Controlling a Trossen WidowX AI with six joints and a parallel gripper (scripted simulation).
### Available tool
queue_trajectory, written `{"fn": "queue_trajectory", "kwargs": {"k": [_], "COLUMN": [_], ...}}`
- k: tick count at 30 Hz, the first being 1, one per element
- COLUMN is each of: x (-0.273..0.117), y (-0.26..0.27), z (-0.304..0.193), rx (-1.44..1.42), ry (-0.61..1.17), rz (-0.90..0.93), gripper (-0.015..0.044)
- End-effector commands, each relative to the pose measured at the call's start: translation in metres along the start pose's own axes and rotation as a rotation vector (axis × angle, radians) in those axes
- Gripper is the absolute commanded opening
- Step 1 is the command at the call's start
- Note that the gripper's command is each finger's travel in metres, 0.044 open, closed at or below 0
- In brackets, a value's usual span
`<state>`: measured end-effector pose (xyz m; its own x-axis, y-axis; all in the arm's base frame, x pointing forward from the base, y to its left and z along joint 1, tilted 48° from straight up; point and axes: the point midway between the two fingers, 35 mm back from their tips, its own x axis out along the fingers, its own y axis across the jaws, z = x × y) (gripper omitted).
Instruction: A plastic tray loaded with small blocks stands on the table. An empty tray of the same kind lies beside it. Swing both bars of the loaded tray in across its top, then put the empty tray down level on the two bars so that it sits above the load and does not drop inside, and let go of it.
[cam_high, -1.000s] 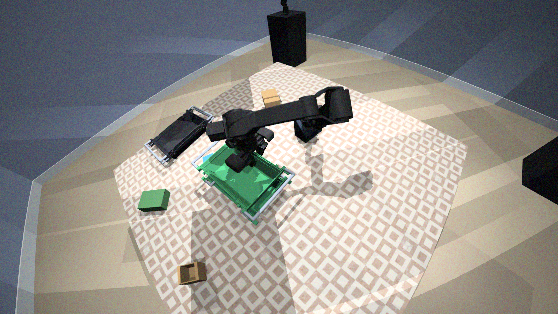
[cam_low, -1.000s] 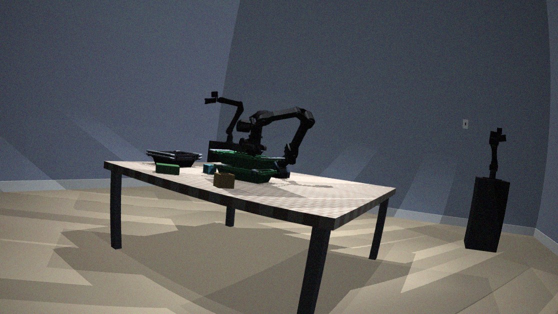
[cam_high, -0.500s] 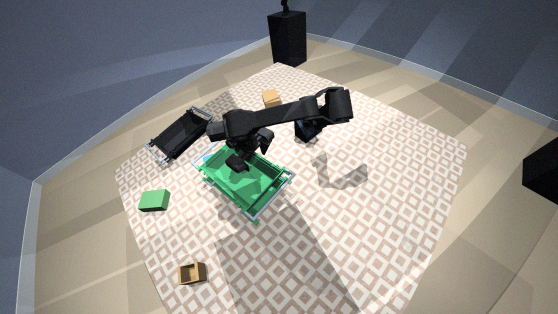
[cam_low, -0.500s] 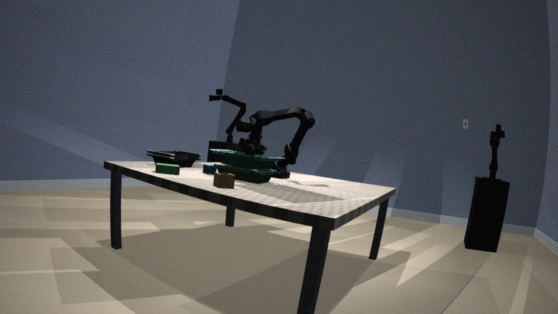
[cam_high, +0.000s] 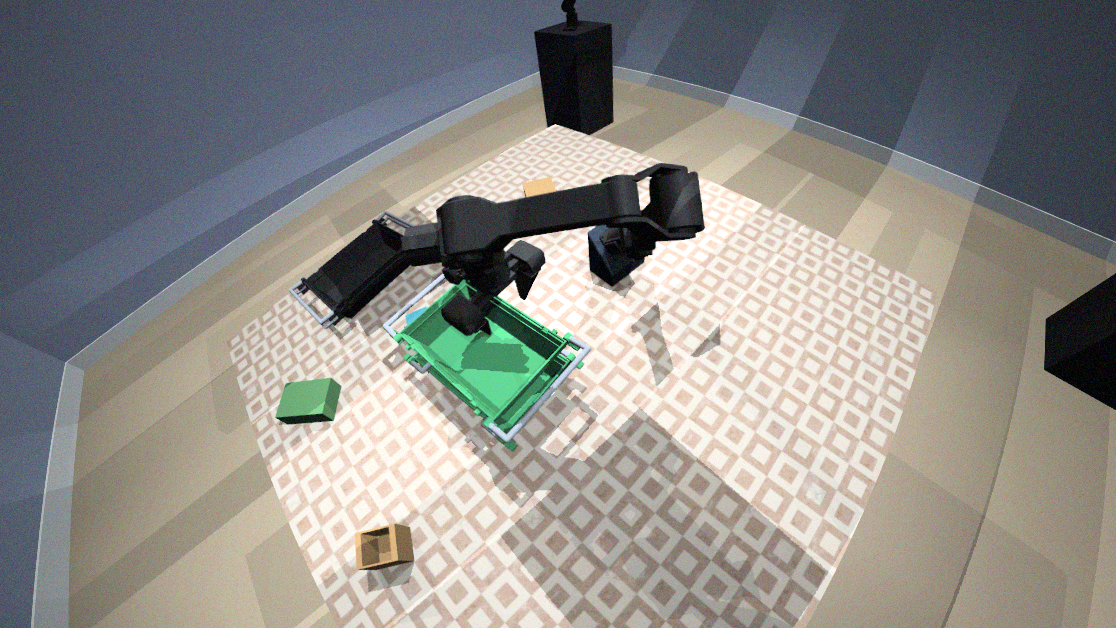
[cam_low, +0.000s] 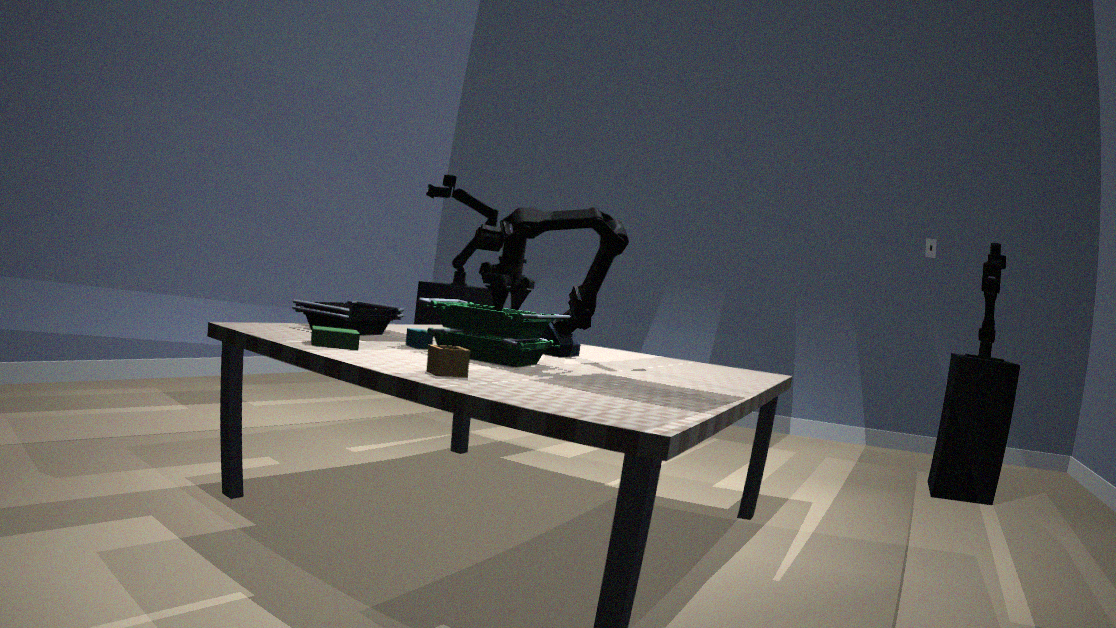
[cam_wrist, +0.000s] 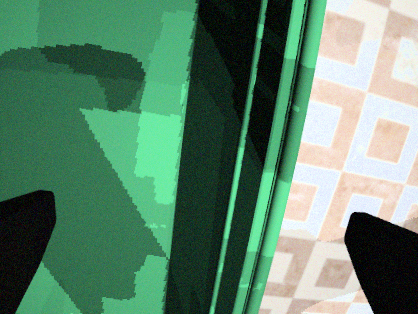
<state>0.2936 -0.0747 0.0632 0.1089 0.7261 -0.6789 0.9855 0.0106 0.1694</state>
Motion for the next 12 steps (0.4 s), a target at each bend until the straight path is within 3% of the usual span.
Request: {"fn": "queue_trajectory", "kwargs": {"k": [1, 8, 12], "x": [-0.03, -0.072, -0.076], "y": [0.0, -0.004, -0.005], "z": [0.003, 0.0, -0.001], "rx": [0.004, 0.009, 0.01], "ry": [-0.016, -0.03, -0.031], "rz": [0.016, 0.03, 0.031], "gripper": [0.044, 0.044, 0.044]}}
